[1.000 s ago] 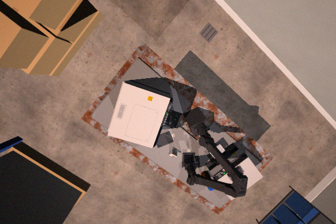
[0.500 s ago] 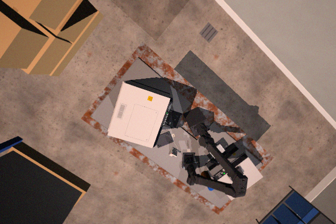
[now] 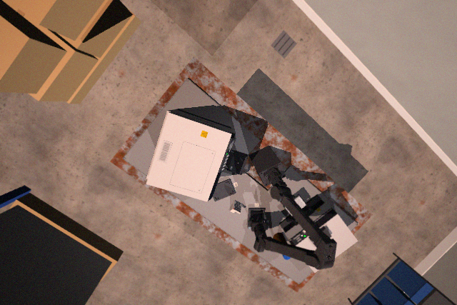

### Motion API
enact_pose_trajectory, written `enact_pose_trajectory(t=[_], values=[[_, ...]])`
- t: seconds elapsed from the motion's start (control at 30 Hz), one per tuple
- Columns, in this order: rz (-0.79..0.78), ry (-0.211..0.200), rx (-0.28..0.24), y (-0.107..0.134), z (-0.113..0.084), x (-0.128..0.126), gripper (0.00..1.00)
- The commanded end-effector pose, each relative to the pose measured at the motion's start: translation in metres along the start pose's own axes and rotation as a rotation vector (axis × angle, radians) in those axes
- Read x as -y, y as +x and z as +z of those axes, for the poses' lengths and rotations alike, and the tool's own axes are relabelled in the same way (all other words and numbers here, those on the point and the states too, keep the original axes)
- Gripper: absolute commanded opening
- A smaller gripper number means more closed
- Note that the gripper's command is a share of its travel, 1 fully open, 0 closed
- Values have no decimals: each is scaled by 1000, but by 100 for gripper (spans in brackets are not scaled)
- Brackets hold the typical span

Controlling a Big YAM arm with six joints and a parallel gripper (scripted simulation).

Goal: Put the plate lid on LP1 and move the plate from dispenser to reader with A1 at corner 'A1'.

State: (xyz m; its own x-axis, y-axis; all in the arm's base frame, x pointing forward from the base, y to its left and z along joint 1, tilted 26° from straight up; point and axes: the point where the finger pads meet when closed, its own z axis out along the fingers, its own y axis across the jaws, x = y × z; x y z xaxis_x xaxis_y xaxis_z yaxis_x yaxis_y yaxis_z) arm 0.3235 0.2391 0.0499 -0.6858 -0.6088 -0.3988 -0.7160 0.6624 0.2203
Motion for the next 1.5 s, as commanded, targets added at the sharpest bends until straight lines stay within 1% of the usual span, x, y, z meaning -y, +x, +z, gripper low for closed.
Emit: enact_pose_trajectory(t=[0.0, 0.4, 0.43, 0.5, 0.63, 0.7, 0.8, 0.9, 1.1, 1.2, 1.3, 1.4, 1.47], values=[[-5, -2, -3, 0, 6, -3, 100], [-5, -2, -3, 0, 6, -3, 100], [-24, 4, 29, -17, -12, -1, 100], [-24, 4, 32, -17, -15, -1, 100], [-28, 9, 55, -26, -19, 1, 100], [-28, 9, 55, -26, -19, 1, 100], [-24, 8, 50, -24, -22, 2, 100], [-17, 7, 39, -17, -21, 2, 100], [0, 3, 11, -2, -11, 5, 100], [7, 0, -2, 3, -9, 6, 100], [8, -1, -6, 3, -10, 5, 100], [5, 3, 5, 1, -16, 5, 100], [4, 4, 8, 0, -17, 5, 100]])
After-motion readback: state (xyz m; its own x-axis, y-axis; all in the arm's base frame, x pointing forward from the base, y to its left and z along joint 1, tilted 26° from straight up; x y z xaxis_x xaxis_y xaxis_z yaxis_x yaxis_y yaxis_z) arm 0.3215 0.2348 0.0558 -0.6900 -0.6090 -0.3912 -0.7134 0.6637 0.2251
